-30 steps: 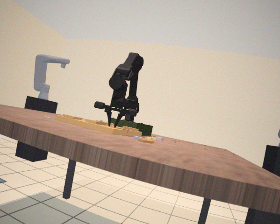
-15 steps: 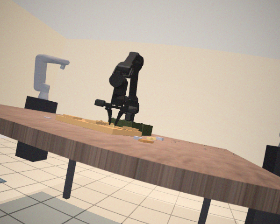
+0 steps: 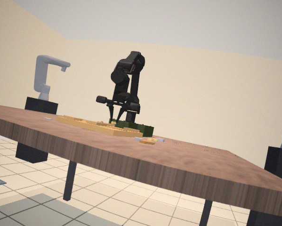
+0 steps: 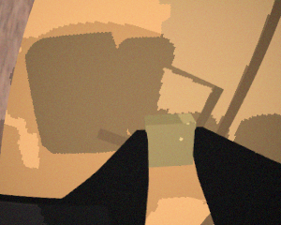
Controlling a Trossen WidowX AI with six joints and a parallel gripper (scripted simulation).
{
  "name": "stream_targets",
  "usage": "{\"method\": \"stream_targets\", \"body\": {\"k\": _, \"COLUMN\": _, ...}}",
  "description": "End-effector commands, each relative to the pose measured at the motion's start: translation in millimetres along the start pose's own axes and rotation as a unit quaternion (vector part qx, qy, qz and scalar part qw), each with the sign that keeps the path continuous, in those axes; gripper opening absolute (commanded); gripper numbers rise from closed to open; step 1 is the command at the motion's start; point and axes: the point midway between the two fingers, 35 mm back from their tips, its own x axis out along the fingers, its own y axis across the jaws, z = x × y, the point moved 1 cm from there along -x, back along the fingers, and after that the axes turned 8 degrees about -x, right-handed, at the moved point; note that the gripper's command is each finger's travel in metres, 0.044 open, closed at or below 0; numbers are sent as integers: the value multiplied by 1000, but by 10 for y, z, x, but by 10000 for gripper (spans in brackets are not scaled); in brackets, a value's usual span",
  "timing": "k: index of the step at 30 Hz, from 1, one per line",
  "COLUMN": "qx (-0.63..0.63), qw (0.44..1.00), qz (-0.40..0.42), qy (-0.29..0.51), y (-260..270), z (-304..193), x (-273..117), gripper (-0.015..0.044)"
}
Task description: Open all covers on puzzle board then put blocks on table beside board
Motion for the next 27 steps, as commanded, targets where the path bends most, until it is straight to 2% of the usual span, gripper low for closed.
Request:
{"method": "stream_targets", "body": {"k": 1, "qx": 1, "qw": 1000, "qz": 0, "qy": -6, "y": -2, "z": 15, "x": -96, "gripper": 80}}
{"method": "stream_targets", "body": {"k": 10, "qx": 1, "qw": 1000, "qz": 1, "qy": -5, "y": -2, "z": 12, "x": -202, "gripper": 80}}
{"method": "stream_targets", "body": {"k": 27, "qx": 1, "qw": 1000, "qz": 1, "qy": -5, "y": -3, "z": 7, "x": -631, "gripper": 80}}
